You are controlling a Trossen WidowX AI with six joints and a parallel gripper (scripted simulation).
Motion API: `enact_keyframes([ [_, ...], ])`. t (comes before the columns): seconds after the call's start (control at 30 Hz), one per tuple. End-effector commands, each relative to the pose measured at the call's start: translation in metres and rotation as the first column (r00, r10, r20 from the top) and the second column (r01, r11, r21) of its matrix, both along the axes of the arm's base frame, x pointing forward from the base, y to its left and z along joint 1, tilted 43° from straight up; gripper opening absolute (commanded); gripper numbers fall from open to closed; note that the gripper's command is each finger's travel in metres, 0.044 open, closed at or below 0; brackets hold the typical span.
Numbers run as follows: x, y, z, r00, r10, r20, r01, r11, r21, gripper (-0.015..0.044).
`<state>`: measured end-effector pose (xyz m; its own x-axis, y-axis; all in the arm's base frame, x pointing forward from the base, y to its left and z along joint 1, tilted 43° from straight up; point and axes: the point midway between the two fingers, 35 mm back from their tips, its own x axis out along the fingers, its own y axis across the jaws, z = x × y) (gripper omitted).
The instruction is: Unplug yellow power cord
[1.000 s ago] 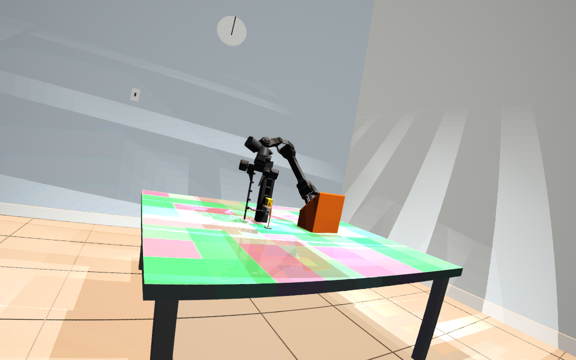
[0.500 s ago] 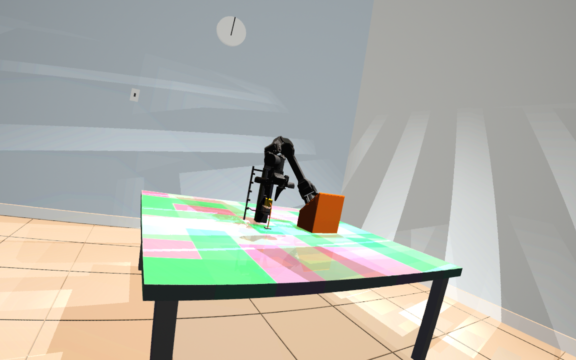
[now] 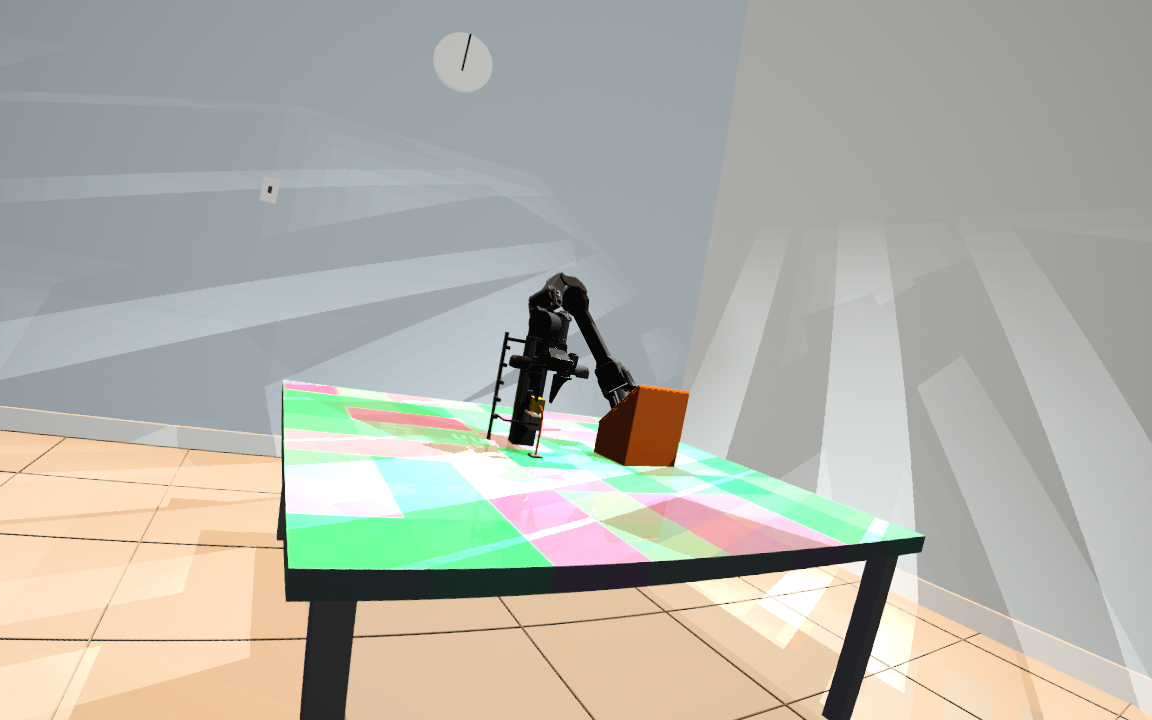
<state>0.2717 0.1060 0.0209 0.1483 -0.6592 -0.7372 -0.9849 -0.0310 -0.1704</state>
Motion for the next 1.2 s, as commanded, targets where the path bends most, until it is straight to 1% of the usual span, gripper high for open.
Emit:
enact_keyframes([
  [0.0,0.0,-0.005,0.009,1.0,0.005,0.007,-0.005,1.0,0.004,0.016],
  [0.5,-0.003,-0.022,0.022,1.0,0.005,0.007,-0.005,1.0,0.002,0.016],
  [1.1,-0.001,-0.03,0.013,1.0,0.005,0.007,-0.005,1.0,0.002,0.016],
  [1.17,-0.002,-0.028,0.014,1.0,-0.001,0.005,0.001,1.0,0.002,0.0107],
])
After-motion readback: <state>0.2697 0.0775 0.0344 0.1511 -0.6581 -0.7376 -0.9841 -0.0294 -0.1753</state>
